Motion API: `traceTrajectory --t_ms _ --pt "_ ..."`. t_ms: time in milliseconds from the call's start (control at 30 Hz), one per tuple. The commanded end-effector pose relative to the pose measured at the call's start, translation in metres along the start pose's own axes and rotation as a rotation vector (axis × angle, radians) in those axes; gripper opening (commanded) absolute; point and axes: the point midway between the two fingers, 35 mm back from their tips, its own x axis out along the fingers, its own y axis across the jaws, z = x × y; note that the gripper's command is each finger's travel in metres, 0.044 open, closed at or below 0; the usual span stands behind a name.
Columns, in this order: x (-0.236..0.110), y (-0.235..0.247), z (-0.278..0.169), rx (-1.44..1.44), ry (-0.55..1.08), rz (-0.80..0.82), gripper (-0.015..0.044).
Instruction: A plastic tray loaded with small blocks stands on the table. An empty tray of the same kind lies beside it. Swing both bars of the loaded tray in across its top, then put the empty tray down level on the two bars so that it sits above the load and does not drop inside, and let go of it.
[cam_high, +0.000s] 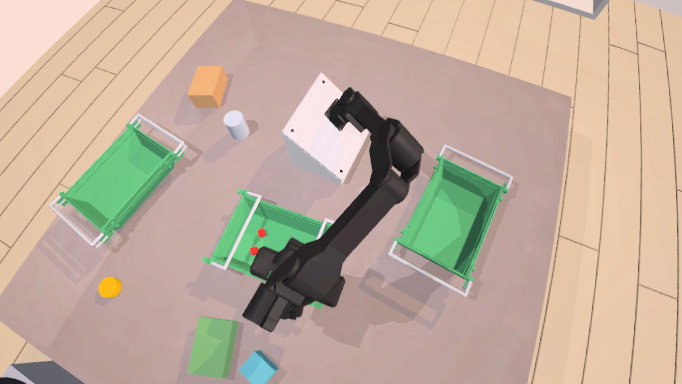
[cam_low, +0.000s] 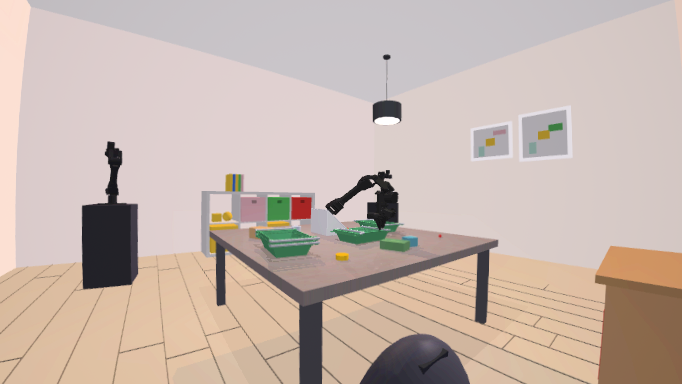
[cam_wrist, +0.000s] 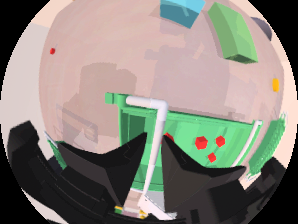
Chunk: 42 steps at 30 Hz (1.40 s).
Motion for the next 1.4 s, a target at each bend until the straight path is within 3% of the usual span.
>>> traceTrajectory --t_ms 0,200,900,1033,1367 --pt "-0.016 0.002 0.004 -0.010 -0.012 0.002 0.0086" --pt "-0.043 0.005 0.004 -0.010 -0.012 0.002 0.0086" --pt "-0.038 0.002 0.005 -0.004 -0.018 -0.002 0.0086" --pt "-0.038 0.002 0.005 -0.004 -0.018 -0.002 0.0000" --pt "-0.039 0.002 0.005 -0.006 -0.020 -0.002 0.0000"
